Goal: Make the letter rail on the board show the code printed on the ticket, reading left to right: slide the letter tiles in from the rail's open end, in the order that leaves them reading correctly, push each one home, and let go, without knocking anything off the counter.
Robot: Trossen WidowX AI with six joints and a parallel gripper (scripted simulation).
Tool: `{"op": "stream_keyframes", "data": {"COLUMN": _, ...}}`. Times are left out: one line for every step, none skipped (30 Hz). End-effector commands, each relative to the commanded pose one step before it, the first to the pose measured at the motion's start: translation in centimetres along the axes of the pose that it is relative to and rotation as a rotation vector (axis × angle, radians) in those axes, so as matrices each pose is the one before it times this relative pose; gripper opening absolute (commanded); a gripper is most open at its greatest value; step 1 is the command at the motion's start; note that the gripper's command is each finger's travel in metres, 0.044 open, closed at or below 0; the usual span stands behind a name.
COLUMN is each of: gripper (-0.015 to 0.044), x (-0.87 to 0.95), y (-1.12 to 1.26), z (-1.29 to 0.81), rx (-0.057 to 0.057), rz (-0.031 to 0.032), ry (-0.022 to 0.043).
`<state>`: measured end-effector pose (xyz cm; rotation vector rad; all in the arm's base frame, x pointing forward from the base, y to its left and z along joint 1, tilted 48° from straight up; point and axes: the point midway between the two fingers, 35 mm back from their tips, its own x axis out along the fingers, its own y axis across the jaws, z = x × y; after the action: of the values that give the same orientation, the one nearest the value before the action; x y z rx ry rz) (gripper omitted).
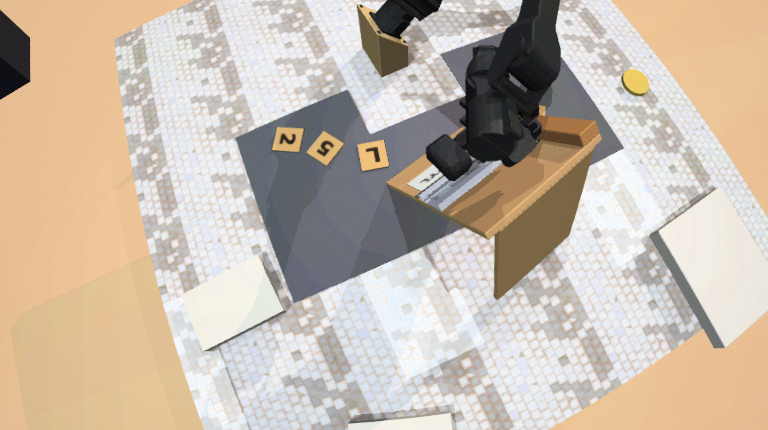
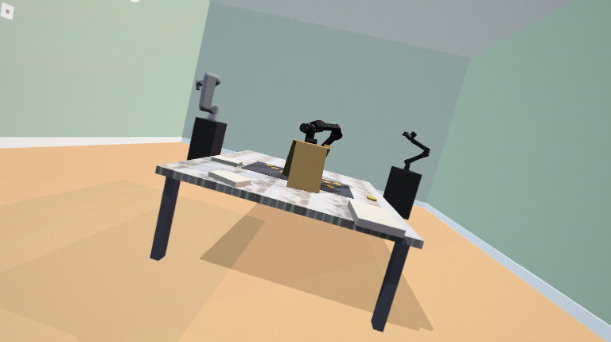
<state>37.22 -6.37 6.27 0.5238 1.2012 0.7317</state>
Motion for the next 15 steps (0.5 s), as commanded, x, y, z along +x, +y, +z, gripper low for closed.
{"op": "stream_keyframes", "data": {"gripper": 0.0, "x": 0.1, "y": 0.302, "z": -0.056, "rx": 0.006, "rz": 0.00643, "ry": -0.00136}}
{"op": "stream_keyframes", "data": {"gripper": 0.0, "x": 0.007, "y": 0.033, "z": -0.001, "rx": 0.0, "rz": 0.00002, "ry": 0.0}}
{"op": "stream_keyframes", "data": {"gripper": 0.0, "x": 0.006, "y": 0.033, "z": 0.0, "rx": 0.0, "rz": 0.00002, "ry": 0.0}}
{"op": "stream_keyframes", "data": {"gripper": 0.0, "x": 0.006, "y": 0.033, "z": 0.0, "rx": 0.0, "rz": 0.00002, "ry": 0.0}}
{"op": "stream_keyframes", "data": {"gripper": 0.0, "x": 0.006, "y": 0.033, "z": 0.001, "rx": 0.0, "rz": 0.00002, "ry": 0.0}}
{"op": "stream_keyframes", "data": {"gripper": 0.0, "x": 0.005, "y": 0.033, "z": 0.001, "rx": 0.0, "rz": 0.00002, "ry": 0.0}}
{"op": "stream_keyframes", "data": {"gripper": 0.0, "x": 0.005, "y": 0.033, "z": 0.001, "rx": 0.0, "rz": 0.00002, "ry": 0.0}}
{"op": "stream_keyframes", "data": {"gripper": 0.0, "x": 0.005, "y": 0.033, "z": 0.002, "rx": 0.0, "rz": 0.00002, "ry": 0.0}}
{"op": "stream_keyframes", "data": {"gripper": 0.0, "x": 0.004, "y": 0.033, "z": 0.002, "rx": 0.0, "rz": 0.00002, "ry": 0.0}}
{"op": "stream_keyframes", "data": {"gripper": 0.0, "x": 0.004, "y": 0.033, "z": 0.002, "rx": 0.0, "rz": 0.00002, "ry": 0.0}}
{"op": "stream_keyframes", "data": {"gripper": 0.0, "x": 0.004, "y": 0.033, "z": 0.002, "rx": 0.0, "rz": 0.00002, "ry": 0.0}}
{"op": "stream_keyframes", "data": {"gripper": 0.0, "x": 0.003, "y": 0.033, "z": 0.002, "rx": 0.0, "rz": 0.00002, "ry": 0.0}}
{"op": "stream_keyframes", "data": {"gripper": 0.0, "x": 0.003, "y": 0.033, "z": 0.002, "rx": 0.0, "rz": 0.00002, "ry": 0.0}}
{"op": "stream_keyframes", "data": {"gripper": 0.0, "x": 0.003, "y": 0.033, "z": 0.002, "rx": 0.0, "rz": 0.00002, "ry": 0.0}}
{"op": "stream_keyframes", "data": {"gripper": 0.0, "x": 0.002, "y": 0.033, "z": 0.002, "rx": 0.0, "rz": 0.00002, "ry": 0.0}}
